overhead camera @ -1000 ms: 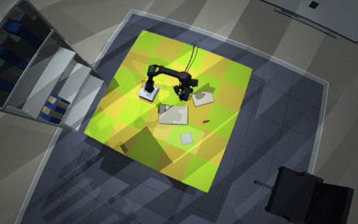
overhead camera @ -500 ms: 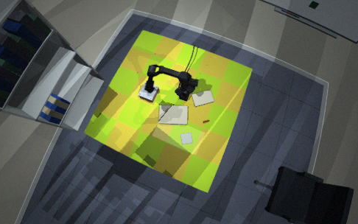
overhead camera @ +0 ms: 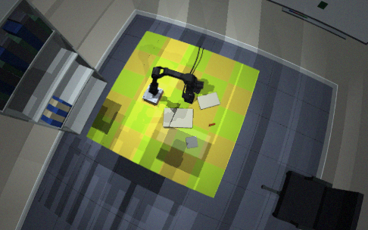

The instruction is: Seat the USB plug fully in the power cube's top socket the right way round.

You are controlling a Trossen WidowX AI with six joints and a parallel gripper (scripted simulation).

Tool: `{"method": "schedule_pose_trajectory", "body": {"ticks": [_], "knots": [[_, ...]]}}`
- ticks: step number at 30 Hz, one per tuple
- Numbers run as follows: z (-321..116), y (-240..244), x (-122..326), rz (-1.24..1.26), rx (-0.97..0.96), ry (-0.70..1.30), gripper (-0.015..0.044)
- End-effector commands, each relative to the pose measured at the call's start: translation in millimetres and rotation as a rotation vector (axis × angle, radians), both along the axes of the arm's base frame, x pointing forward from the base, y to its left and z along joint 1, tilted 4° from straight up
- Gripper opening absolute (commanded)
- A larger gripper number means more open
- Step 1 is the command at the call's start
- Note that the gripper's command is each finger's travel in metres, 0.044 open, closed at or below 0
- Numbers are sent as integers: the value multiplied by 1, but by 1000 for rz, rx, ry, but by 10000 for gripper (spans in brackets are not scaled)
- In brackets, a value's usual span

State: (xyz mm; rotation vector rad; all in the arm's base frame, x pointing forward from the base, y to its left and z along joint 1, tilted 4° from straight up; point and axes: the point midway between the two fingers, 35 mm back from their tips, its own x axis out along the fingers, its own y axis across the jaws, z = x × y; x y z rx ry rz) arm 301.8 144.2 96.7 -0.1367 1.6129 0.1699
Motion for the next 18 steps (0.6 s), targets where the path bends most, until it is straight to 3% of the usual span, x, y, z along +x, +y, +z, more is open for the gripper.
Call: {"method": "schedule_pose_trajectory", "body": {"ticks": [1,18], "knots": [[0,0,0,111,6,-2,0],[0,0,0,556,28,-9,0]]}}
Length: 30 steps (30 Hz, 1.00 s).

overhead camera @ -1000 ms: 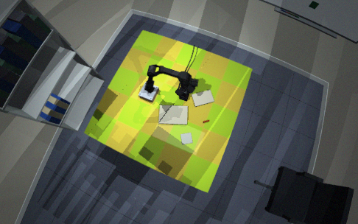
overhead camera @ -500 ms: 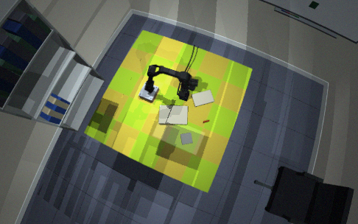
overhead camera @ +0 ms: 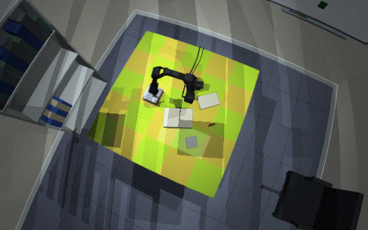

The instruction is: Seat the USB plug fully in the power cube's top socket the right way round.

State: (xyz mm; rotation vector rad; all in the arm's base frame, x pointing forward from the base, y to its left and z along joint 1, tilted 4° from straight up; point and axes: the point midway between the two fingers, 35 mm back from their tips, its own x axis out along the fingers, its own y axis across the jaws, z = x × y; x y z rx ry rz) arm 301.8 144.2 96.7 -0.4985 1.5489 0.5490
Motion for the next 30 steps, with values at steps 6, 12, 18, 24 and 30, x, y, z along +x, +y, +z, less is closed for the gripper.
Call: {"method": "schedule_pose_trajectory", "body": {"ticks": [6,12,18,24,30], "knots": [[0,0,0,242,12,-4,0],[0,0,0,399,20,-7,0],[0,0,0,556,28,-9,0],[0,0,0,712,35,-12,0],[0,0,0,869,43,-14,0]]}}
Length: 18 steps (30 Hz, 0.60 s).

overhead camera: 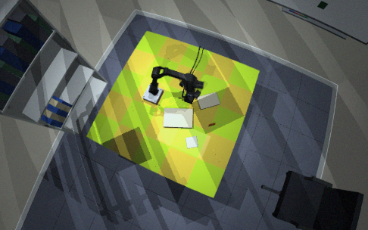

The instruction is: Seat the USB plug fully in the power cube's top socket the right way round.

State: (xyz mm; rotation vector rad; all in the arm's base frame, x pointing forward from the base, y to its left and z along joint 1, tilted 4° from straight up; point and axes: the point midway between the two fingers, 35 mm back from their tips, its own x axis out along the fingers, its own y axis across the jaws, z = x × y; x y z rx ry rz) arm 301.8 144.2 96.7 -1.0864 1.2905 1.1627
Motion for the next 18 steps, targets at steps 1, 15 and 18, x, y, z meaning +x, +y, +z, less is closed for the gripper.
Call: {"method": "schedule_pose_trajectory", "body": {"ticks": [1,15,18], "knots": [[0,0,0,111,6,-2,0],[0,0,0,438,22,-7,0],[0,0,0,438,22,-7,0]]}}
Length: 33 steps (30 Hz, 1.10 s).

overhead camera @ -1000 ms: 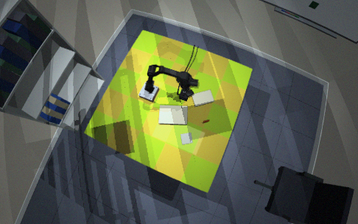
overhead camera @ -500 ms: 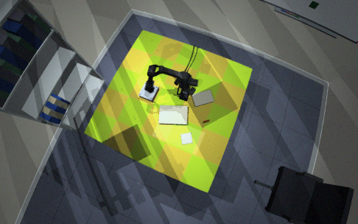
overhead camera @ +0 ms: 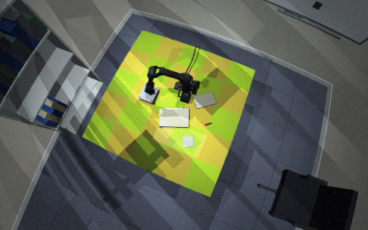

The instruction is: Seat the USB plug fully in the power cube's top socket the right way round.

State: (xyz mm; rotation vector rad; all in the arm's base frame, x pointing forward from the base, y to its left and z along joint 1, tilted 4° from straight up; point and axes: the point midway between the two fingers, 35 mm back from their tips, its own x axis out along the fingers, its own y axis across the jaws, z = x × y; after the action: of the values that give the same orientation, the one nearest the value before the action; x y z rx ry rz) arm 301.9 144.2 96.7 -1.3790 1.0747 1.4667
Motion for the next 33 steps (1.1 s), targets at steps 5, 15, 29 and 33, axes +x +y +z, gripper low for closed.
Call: {"method": "schedule_pose_trajectory", "body": {"ticks": [5,15,29,33], "knots": [[0,0,0,29,1,0,0],[-1,0,0,17,5,1,0],[-2,1,0,9,14,3,0],[-3,1,0,7,17,4,0]]}}
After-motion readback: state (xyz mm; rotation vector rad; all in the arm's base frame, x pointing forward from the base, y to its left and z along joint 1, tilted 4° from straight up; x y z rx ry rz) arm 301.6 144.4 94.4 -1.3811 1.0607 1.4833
